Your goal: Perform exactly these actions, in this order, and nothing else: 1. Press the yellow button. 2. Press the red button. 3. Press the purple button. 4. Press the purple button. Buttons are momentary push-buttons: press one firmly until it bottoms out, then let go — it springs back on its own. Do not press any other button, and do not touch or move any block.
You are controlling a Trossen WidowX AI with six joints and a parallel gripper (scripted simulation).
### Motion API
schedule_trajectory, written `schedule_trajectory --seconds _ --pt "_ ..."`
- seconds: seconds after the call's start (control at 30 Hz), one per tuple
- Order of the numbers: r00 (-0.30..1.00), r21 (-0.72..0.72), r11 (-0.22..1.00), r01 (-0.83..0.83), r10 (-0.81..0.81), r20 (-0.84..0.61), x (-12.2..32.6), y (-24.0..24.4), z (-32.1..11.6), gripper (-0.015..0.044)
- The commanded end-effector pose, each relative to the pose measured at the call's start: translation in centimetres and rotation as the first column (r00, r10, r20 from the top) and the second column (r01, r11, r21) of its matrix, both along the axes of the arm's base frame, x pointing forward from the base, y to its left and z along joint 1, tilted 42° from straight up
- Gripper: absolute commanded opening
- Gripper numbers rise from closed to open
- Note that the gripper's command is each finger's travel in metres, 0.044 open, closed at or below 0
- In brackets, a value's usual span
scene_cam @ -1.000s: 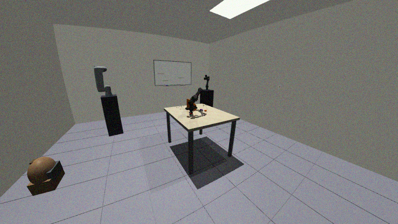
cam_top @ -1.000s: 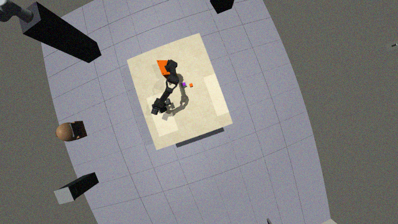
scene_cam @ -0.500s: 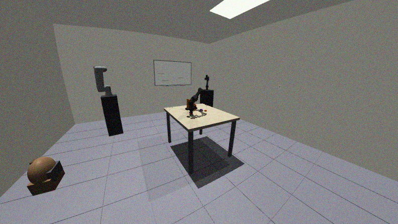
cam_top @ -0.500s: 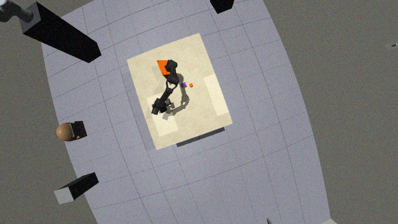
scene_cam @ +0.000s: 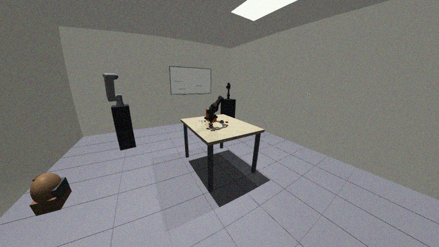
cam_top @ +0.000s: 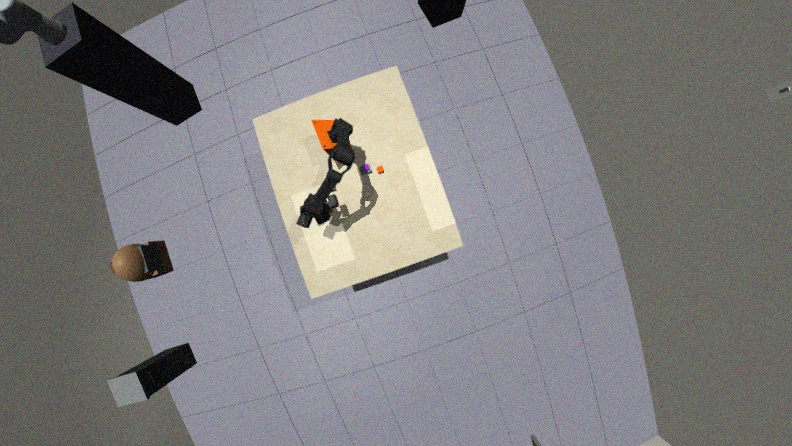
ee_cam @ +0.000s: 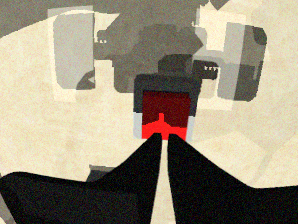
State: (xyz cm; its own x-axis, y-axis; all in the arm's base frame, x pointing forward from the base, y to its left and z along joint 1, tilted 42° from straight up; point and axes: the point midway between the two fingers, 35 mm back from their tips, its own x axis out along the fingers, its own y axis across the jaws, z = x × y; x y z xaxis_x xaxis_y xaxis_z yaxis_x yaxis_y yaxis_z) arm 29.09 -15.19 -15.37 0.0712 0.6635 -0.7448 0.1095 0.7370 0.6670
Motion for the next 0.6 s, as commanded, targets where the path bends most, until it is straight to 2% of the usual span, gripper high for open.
schedule_trajectory --seconds 0.0,0.07,0.27,0.57 --pt "1.0 -0.013 1.0 -0.004 0.004 0.008 0.1 -2.3 2.3 0.002" --pt "1.0 -0.014 1.0 -0.004 0.004 0.007 -0.2 -4.1 4.4 0.002" --pt "1.0 -0.014 1.0 -0.004 0.004 0.007 -0.2 -4.2 4.9 0.002" --pt "1.0 -0.021 1.0 0.0 0.0 0.001 -0.5 2.8 14.1 0.002"
